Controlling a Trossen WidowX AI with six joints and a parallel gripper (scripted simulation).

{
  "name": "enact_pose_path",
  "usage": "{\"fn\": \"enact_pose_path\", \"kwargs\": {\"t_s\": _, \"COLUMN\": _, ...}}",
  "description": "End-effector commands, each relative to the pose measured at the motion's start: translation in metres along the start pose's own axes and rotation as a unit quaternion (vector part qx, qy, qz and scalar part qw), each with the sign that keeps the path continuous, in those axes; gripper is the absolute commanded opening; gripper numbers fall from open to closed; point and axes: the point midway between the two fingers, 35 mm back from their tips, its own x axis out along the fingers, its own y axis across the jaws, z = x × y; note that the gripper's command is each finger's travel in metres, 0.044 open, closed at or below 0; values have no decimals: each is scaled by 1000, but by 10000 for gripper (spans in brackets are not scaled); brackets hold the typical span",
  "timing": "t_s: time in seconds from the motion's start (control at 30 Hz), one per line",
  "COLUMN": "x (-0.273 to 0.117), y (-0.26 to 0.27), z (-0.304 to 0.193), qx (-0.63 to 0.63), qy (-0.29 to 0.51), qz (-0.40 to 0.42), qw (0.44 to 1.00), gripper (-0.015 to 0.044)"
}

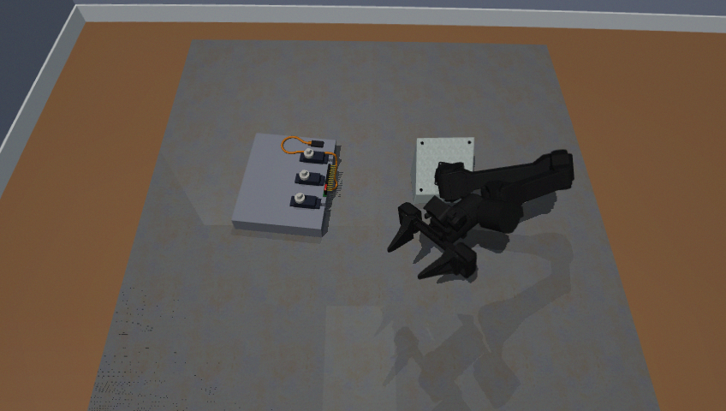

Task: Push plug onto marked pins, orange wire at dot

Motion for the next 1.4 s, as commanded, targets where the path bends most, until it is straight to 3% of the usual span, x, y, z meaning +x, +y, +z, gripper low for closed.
{"fn": "enact_pose_path", "kwargs": {"t_s": 0.0, "x": 0, "y": 0, "z": 0, "qx": -1, "qy": 0, "qz": -1, "qw": 1000, "gripper": 374}}
{"fn": "enact_pose_path", "kwargs": {"t_s": 0.33, "x": 13, "y": -20, "z": 8, "qx": -65, "qy": -17, "qz": -40, "qw": 997, "gripper": 115}}
{"fn": "enact_pose_path", "kwargs": {"t_s": 1.37, "x": 45, "y": -126, "z": 52, "qx": -345, "qy": -30, "qz": -240, "qw": 907, "gripper": 115}}
